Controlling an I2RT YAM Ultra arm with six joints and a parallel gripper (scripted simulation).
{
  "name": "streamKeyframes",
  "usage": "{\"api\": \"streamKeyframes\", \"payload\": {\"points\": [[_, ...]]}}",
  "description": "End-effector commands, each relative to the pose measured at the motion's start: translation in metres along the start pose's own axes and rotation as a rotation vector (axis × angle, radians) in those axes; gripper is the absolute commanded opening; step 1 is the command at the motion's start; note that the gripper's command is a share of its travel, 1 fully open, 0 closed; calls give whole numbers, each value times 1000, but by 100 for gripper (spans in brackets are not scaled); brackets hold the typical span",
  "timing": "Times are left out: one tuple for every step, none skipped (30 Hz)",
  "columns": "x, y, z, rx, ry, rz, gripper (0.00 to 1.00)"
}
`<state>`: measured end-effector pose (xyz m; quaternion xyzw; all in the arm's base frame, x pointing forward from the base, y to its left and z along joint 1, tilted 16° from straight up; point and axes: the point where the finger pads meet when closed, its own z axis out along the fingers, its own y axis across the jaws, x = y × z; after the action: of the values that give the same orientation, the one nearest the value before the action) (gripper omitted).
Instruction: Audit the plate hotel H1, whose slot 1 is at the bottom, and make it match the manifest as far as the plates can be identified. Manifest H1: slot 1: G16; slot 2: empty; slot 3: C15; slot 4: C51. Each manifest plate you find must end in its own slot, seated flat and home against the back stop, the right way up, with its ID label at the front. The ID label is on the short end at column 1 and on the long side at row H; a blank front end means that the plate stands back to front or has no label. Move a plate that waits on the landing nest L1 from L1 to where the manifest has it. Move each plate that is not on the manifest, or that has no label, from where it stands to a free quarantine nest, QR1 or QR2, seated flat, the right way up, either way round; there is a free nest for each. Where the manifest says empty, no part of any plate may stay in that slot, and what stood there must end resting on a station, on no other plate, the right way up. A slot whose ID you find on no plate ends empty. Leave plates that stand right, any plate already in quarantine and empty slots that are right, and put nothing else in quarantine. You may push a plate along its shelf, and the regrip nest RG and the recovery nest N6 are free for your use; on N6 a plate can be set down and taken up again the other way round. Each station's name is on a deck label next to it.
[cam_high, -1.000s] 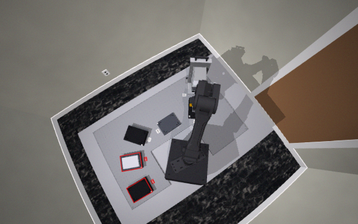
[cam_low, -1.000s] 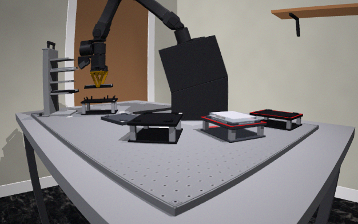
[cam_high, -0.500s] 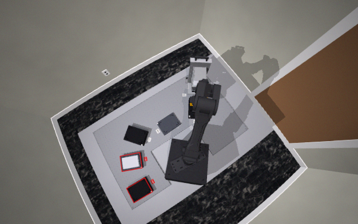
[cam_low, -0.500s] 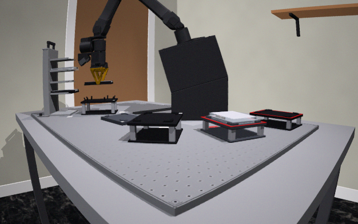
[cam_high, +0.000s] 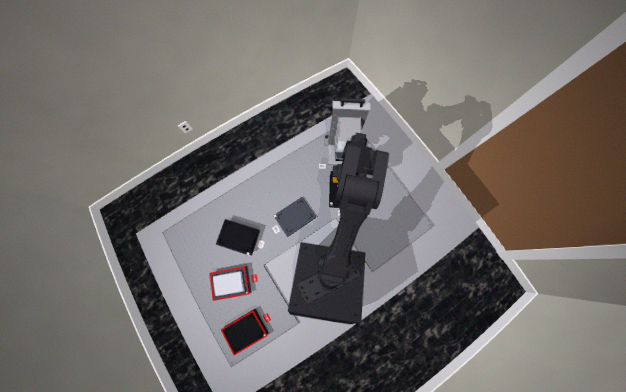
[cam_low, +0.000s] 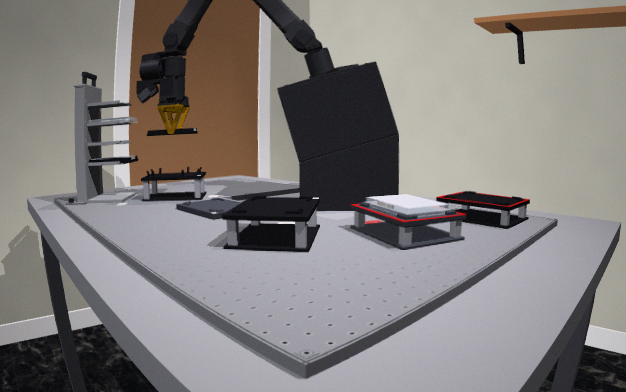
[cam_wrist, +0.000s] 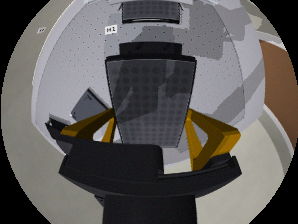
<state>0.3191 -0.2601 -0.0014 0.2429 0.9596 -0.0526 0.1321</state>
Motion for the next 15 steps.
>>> {"api": "streamKeyframes", "payload": {"points": [[-4, -1, -15, 1, -12, 0, 86], [-4, -1, -18, 1, -12, 0, 86], [-4, -1, -21, 1, -12, 0, 86], [-4, -1, -23, 1, -12, 0, 86], [-4, -1, -26, 1, -12, 0, 86], [-4, -1, -26, 1, -12, 0, 86], [-4, -1, -26, 1, -12, 0, 86], [-4, -1, -29, 1, -12, 0, 86], [-4, -1, -31, 1, -12, 0, 86], [-4, -1, -34, 1, -12, 0, 86], [-4, -1, -37, 1, -12, 0, 86], [-4, -1, -39, 1, -12, 0, 86], [-4, -1, -42, 1, -13, 0, 86], [-4, -1, -45, 1, -13, 0, 86], [-4, -1, -47, 1, -13, 0, 86]]}}
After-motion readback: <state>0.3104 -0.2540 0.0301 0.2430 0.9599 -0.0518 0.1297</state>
